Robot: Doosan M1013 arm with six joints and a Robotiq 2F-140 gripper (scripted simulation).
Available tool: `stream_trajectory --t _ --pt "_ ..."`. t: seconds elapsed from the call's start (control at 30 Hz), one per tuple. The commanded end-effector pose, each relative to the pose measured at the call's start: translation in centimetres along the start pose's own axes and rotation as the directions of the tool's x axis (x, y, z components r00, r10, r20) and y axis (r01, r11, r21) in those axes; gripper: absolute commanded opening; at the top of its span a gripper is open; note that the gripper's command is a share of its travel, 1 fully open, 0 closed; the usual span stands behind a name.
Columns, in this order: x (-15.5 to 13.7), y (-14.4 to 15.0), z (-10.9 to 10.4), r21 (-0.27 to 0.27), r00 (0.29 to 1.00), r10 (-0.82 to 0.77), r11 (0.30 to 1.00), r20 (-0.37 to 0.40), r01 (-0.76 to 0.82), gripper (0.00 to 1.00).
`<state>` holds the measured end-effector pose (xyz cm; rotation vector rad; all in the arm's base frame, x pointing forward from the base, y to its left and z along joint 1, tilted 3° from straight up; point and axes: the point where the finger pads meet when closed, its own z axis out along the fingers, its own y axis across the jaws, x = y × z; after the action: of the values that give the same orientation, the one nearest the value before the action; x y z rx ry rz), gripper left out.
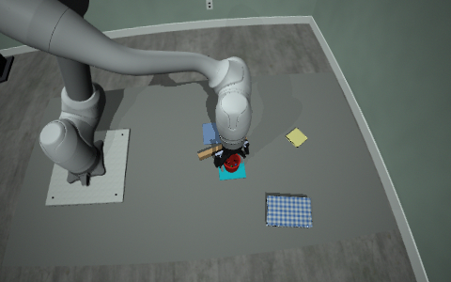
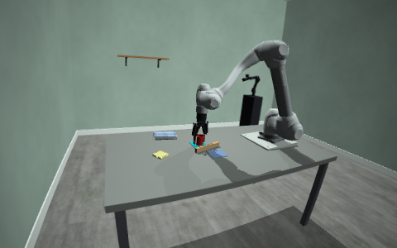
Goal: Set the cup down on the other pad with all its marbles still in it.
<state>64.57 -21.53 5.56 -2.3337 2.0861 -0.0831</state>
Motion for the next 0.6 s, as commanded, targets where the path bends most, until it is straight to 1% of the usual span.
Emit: stream_trajectory --t 0.0,0.27,0.57 --pt "0.0 0.0 -0.1 0.000 1.000 0.000 1.000 0.000 0.000 0.59" --pt "0.0 0.0 -0.6 0.000 1.000 0.000 1.000 0.000 0.000 0.59" --pt "0.0 0.0 -2.9 0.000 1.000 0.000 1.000 0.000 0.000 0.59"
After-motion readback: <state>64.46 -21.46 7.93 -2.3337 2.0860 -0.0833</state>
